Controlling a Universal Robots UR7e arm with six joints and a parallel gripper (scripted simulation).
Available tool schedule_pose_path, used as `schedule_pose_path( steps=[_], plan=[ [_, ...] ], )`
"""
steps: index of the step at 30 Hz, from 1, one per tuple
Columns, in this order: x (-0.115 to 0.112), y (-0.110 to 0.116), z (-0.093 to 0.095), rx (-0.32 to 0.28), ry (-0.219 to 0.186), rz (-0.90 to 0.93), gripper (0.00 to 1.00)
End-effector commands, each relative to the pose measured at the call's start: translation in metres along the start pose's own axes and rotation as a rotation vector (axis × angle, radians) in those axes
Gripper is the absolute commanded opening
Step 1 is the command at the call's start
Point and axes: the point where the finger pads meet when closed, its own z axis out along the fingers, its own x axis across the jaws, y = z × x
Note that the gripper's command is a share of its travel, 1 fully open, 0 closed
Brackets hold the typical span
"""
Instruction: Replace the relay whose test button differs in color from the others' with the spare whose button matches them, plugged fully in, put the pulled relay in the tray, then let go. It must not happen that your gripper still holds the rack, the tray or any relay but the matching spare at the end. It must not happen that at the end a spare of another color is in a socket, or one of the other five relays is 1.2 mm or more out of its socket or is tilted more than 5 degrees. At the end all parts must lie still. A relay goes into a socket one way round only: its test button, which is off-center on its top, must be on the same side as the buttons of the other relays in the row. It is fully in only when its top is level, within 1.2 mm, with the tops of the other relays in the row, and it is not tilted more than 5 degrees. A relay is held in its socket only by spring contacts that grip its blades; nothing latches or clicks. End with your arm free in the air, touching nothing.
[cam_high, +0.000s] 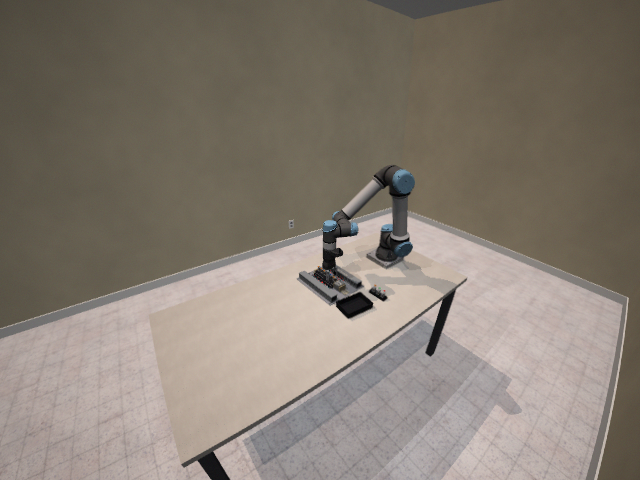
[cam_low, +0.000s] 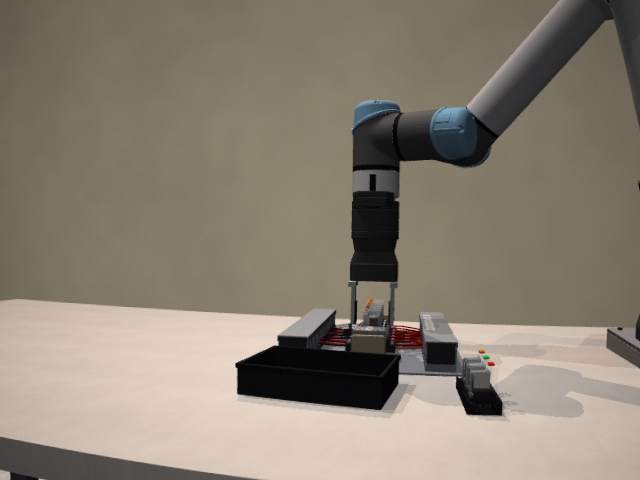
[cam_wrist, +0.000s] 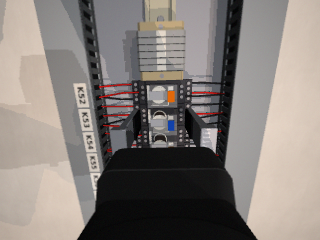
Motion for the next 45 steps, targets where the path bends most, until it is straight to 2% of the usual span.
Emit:
schedule_pose_path(
  steps=[1, 10, 11, 45],
  plan=[
    [0.0003, 0.0001, 0.0044, 0.0, 0.001, 0.0, 1.0],
    [0.0003, 0.0001, 0.0044, 0.0, 0.001, 0.0, 1.0],
    [0.0003, 0.0001, 0.0044, 0.0, 0.001, 0.0, 0.0],
    [0.0003, 0.0001, 0.0044, 0.0, 0.001, 0.0, 0.0]
  ],
)
